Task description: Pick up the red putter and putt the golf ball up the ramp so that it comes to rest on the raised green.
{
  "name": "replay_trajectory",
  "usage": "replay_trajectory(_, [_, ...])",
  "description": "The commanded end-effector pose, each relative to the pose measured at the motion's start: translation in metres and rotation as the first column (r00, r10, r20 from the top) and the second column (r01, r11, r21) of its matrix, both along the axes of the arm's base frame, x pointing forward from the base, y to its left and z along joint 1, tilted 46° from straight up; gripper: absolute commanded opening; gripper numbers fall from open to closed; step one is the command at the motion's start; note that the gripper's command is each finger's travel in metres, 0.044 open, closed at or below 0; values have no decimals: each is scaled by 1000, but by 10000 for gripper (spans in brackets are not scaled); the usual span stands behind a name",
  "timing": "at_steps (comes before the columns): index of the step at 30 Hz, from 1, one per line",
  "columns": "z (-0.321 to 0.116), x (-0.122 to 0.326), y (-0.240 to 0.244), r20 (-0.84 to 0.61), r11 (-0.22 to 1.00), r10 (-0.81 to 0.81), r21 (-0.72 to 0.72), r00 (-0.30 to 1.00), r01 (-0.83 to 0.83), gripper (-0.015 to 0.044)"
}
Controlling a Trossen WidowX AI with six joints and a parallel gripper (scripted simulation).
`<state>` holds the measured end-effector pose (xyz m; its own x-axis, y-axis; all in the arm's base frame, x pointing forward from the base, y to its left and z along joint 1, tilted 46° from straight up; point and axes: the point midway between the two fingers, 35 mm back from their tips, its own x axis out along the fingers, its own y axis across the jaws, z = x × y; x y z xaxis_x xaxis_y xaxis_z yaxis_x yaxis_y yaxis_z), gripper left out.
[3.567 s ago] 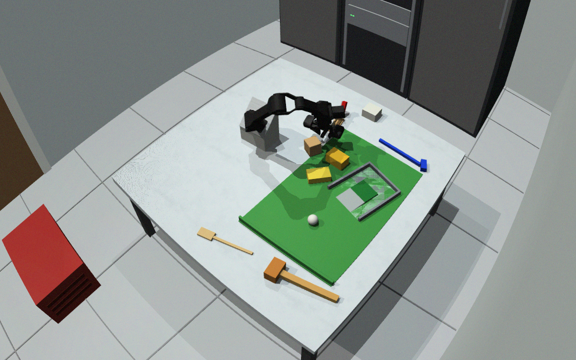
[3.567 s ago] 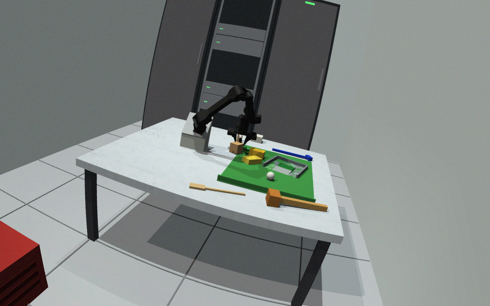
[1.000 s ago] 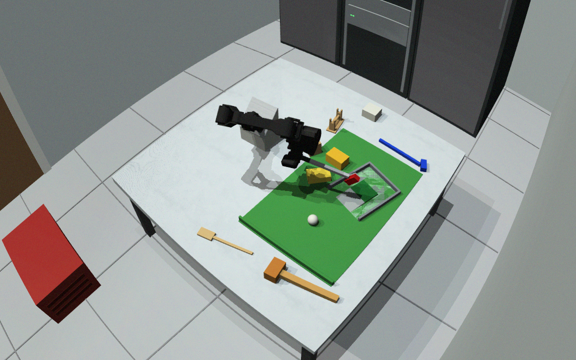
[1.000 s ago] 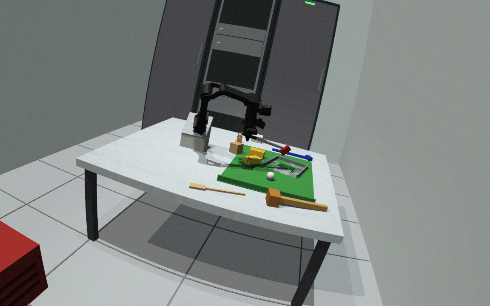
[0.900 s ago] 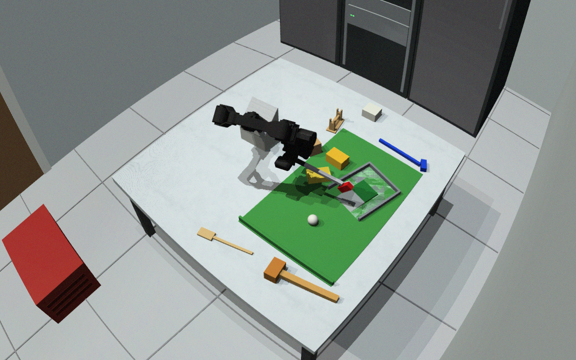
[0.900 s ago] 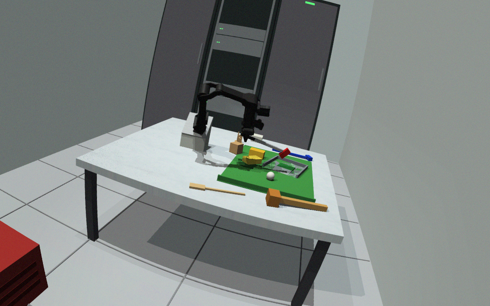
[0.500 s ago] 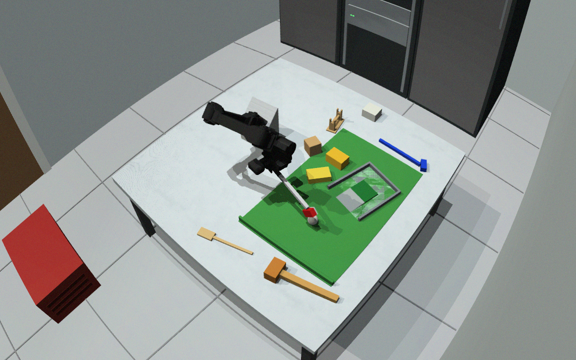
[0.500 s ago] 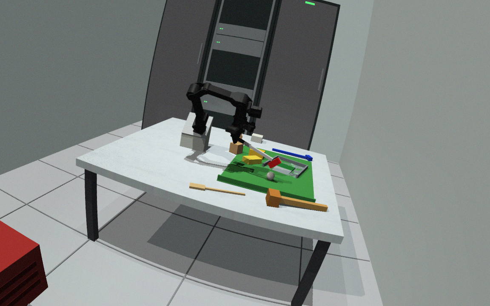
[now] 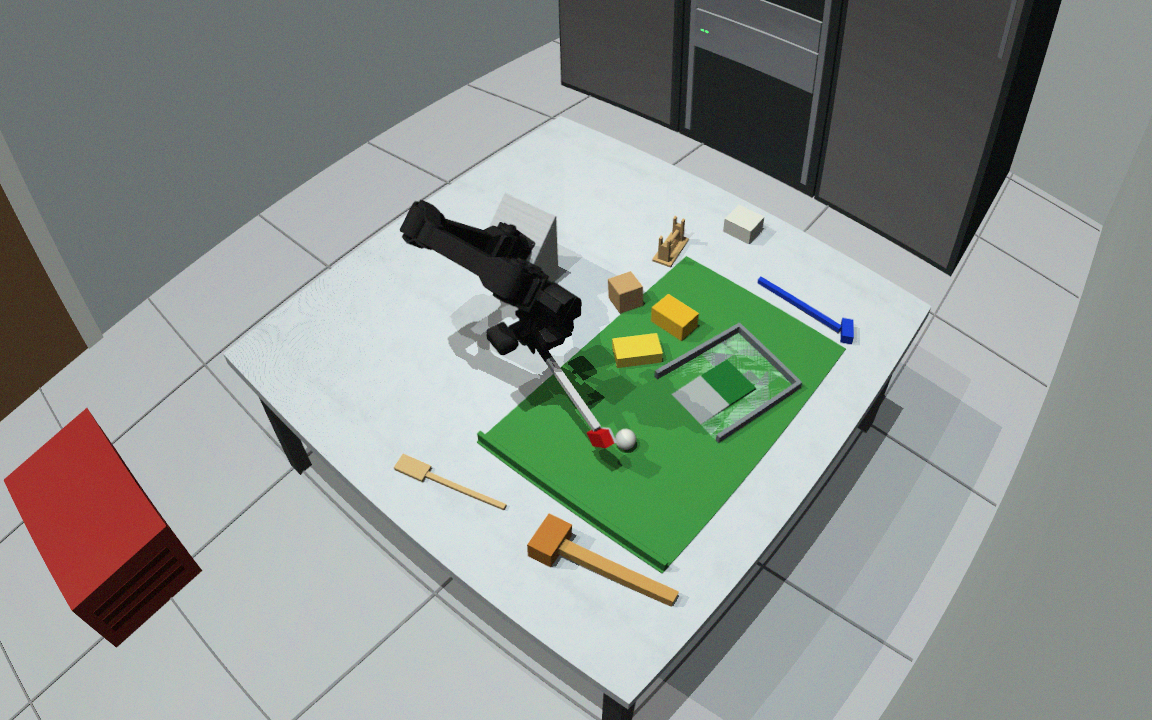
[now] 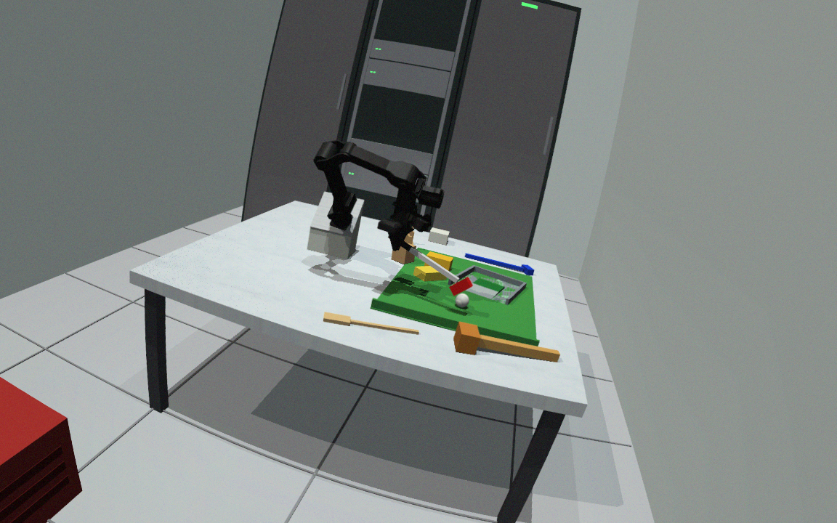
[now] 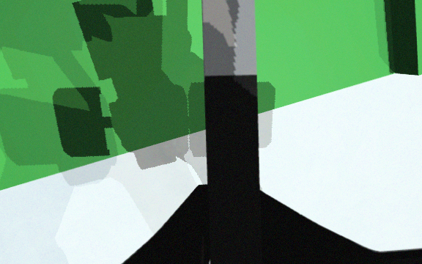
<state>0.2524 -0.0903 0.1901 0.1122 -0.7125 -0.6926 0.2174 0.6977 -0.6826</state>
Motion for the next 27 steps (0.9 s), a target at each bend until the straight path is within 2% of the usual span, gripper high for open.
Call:
replay_trajectory(1, [-10, 1, -13, 5, 1000, 1, -5, 1000, -1, 0])
replay_trajectory(27, [-34, 5, -39, 6, 1000, 1, -7, 1000, -1, 0])
